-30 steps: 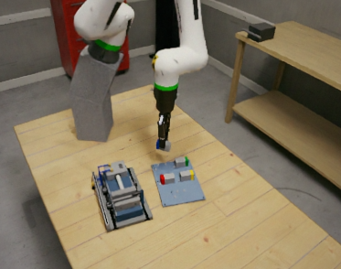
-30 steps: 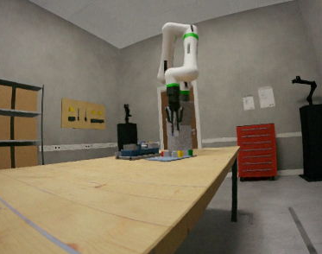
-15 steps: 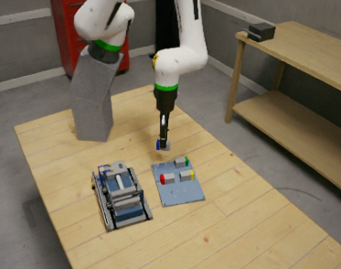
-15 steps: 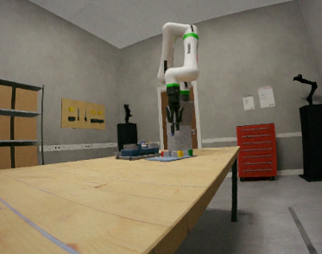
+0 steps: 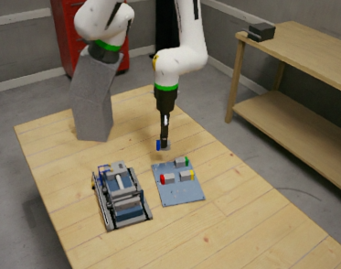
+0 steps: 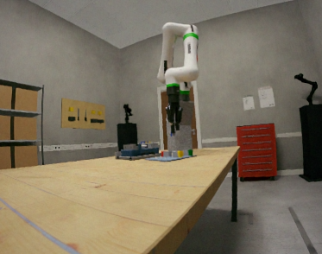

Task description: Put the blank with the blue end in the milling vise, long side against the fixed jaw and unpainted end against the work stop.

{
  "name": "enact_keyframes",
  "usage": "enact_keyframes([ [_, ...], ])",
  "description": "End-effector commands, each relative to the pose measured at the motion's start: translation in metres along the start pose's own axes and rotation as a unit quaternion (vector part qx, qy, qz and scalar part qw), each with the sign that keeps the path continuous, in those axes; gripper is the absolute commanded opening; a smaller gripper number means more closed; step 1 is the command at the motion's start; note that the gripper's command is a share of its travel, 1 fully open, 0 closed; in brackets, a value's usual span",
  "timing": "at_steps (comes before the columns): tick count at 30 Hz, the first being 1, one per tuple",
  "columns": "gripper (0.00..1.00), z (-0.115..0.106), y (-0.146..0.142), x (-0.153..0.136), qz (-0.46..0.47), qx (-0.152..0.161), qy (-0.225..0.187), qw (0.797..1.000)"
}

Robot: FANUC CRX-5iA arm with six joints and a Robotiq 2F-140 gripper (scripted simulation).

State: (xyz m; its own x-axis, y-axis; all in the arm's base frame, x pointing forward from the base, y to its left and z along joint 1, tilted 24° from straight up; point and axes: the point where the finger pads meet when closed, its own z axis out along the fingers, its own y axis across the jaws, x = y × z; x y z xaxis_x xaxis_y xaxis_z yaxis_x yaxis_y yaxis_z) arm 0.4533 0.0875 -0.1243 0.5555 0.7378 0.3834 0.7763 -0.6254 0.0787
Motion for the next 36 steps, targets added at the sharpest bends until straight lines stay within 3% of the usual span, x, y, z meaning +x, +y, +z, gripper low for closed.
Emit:
enact_keyframes([
  [1,0.10,0.000,0.000,0.000,-0.015,0.000,0.002,1.000],
  [13,0.10,0.000,0.000,0.000,-0.106,0.004,0.007,0.994],
  [32,0.10,0.000,0.000,0.000,-0.148,0.006,0.010,0.989],
  [36,0.10,0.000,0.011,-0.007,-0.142,0.004,0.008,0.990],
])
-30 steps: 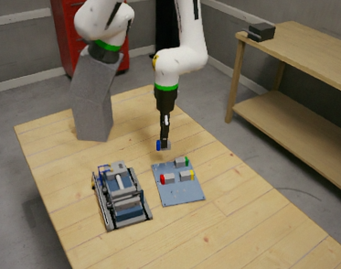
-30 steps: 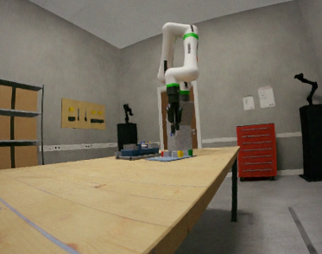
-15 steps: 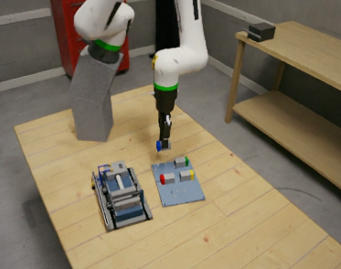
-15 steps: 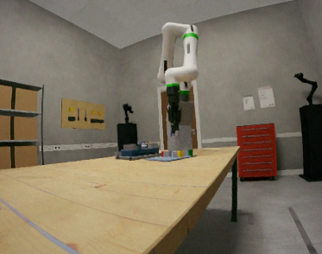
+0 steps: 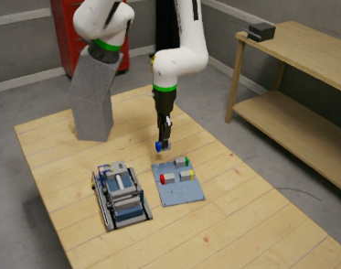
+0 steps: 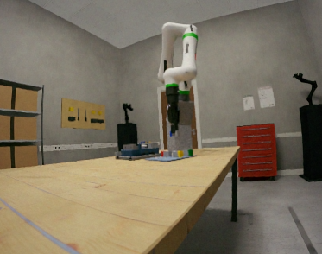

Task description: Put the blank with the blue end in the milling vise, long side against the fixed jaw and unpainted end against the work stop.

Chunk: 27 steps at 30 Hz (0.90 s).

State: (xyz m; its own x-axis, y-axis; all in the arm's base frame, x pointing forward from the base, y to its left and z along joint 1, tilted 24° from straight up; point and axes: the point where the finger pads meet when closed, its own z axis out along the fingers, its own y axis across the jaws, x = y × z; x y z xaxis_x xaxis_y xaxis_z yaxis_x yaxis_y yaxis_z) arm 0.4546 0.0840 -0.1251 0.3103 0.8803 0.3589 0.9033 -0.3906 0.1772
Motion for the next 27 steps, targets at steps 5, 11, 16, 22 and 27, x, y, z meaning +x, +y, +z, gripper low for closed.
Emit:
enact_keyframes([
  [5,0.10,0.001,0.017,-0.020,-0.003,0.000,0.002,1.000],
  [11,0.10,0.001,0.029,-0.036,-0.006,0.001,0.004,1.000],
  [16,0.10,0.001,0.030,-0.038,-0.004,0.000,0.001,1.000],
  [22,0.10,0.002,0.043,-0.054,-0.005,0.000,0.002,1.000],
  [27,0.10,0.002,0.053,-0.067,-0.006,0.001,0.003,1.000],
])
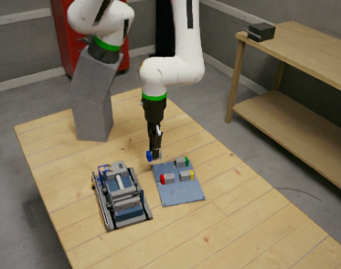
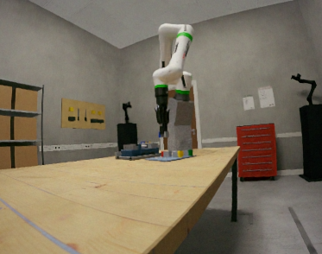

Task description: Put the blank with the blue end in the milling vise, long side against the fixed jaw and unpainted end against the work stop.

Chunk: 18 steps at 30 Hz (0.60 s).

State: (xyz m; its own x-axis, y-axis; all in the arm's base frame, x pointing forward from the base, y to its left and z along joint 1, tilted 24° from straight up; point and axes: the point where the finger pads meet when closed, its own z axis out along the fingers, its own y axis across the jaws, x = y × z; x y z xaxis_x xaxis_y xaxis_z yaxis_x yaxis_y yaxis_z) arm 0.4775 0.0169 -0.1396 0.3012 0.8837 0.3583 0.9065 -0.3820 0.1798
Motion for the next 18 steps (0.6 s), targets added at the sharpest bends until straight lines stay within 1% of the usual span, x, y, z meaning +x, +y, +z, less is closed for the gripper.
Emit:
enact_keyframes([
  [1,0.10,0.000,0.011,-0.013,-0.001,0.000,0.003,1.000],
  [4,0.10,0.000,0.008,-0.010,0.000,0.000,0.001,1.000],
  [18,0.10,0.002,0.037,-0.047,-0.001,0.000,0.003,1.000],
])
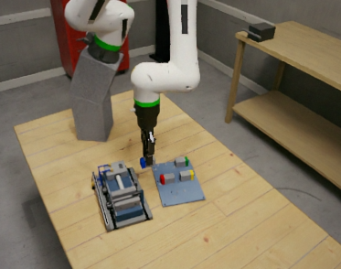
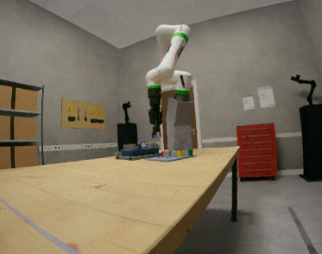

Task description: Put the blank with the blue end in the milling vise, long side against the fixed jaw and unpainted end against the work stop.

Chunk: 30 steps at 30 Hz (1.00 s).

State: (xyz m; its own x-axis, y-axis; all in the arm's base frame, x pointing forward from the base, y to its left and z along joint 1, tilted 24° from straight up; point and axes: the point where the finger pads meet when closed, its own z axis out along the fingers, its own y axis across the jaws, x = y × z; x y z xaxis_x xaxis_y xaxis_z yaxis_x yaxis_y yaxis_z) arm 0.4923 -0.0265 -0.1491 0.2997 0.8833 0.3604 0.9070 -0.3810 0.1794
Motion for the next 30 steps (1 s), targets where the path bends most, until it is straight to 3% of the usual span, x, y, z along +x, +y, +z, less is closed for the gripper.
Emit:
enact_keyframes([
  [1,0.10,0.000,0.008,-0.010,0.000,0.000,0.002,1.000],
  [30,0.10,0.002,0.053,-0.069,0.000,0.000,0.001,1.000],
])
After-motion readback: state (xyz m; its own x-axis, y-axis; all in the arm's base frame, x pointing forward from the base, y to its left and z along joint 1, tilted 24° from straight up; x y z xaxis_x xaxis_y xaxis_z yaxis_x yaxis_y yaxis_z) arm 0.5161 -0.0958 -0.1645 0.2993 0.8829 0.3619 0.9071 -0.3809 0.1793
